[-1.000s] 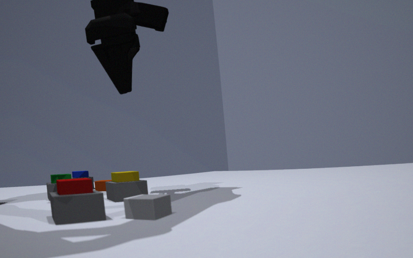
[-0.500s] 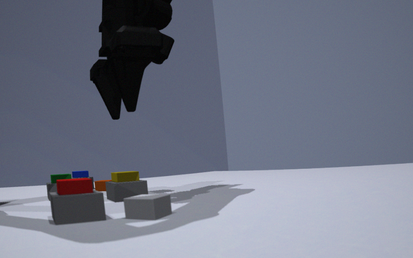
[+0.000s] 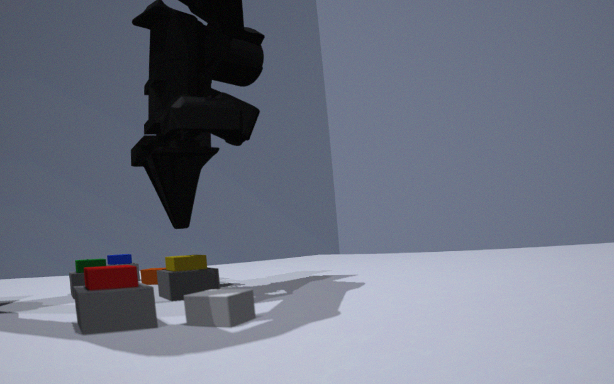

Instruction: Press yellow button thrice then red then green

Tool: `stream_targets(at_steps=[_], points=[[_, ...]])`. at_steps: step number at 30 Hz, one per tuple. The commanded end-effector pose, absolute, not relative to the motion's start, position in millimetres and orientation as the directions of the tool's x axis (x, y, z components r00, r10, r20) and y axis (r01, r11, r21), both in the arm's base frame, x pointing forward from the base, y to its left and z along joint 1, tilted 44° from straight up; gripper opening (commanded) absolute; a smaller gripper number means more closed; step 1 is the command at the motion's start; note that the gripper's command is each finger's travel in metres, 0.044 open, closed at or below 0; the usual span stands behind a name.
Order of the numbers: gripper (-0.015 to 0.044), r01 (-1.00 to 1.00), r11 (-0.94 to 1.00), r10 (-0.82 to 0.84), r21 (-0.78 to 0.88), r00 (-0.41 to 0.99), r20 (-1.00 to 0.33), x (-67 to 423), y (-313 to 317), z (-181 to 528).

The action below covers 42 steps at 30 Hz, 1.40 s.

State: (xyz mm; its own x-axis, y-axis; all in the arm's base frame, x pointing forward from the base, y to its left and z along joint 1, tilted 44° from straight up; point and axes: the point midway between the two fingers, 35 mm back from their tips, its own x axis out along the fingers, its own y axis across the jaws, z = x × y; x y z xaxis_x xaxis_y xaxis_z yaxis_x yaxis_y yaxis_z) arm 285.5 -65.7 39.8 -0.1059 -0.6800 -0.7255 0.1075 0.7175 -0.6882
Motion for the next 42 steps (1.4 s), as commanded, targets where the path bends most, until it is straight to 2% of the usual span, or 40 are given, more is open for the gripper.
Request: stream_targets(at_steps=[1, 42], points=[[0.0020, 0.105, 0.714, -0.685, -0.692, -0.101, -0.722, 286, -67, 40], [0.0020, 0.106, 0.713, -0.686, -0.693, -0.101, -0.720, 282, -91, 15]])
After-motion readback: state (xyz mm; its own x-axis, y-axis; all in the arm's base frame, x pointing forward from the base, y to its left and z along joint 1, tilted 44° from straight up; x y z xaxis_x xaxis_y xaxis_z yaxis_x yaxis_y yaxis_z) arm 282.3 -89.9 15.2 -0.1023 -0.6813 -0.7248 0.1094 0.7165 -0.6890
